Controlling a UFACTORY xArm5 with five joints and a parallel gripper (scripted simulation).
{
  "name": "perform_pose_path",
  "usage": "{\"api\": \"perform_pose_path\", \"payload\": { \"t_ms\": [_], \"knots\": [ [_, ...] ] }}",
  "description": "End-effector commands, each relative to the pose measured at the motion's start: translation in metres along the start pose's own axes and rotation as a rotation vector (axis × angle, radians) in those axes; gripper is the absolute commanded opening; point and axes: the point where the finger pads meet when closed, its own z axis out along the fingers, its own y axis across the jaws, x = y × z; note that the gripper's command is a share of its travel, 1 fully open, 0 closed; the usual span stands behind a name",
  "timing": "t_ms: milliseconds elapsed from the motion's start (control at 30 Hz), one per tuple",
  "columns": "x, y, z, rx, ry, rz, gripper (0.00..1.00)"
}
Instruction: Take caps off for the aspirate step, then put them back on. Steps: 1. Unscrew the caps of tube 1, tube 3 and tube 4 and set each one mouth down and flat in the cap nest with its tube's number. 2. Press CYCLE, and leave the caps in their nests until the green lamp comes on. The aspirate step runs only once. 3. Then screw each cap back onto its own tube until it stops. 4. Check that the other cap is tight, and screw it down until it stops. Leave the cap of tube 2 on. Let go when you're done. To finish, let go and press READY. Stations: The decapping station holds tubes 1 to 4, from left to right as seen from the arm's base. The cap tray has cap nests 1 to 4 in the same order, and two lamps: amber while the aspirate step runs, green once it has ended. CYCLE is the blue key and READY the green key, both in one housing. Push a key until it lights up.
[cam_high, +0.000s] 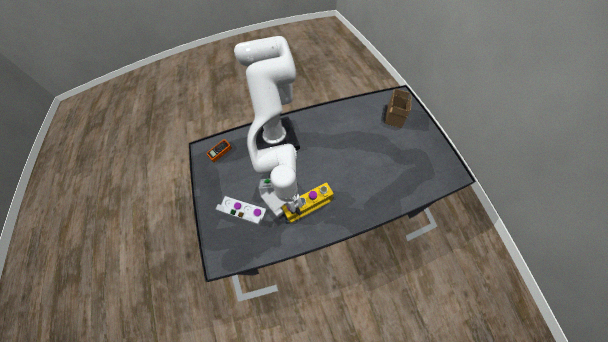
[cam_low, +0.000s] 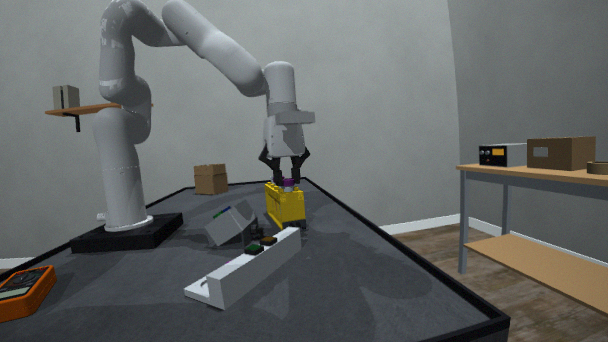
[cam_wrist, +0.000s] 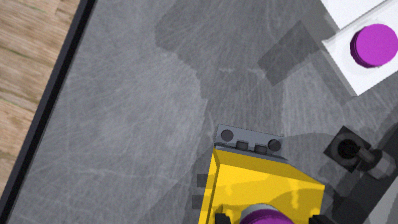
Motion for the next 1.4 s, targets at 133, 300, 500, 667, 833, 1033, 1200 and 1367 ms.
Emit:
{"api": "perform_pose_path", "payload": {
  "t_ms": [133,300,500,667,833,1033,1200,1367],
  "knots": [
    [0.0,-0.001,-0.005,0.005,-0.002,0.195,0.46],
    [0.0,-0.001,-0.007,0.005,-0.002,0.195,0.46],
    [0.0,-0.001,-0.008,0.005,-0.002,0.195,0.46],
    [0.0,-0.001,-0.008,0.005,-0.002,0.195,0.0],
    [0.0,-0.001,-0.008,0.005,-0.002,0.195,0.0],
    [0.0,-0.001,-0.008,0.005,-0.002,0.195,0.0],
    [0.0,-0.001,-0.02,0.005,-0.002,0.195,0.0],
    [0.0,-0.001,-0.035,0.005,-0.002,0.195,0.0]
  ]
}}
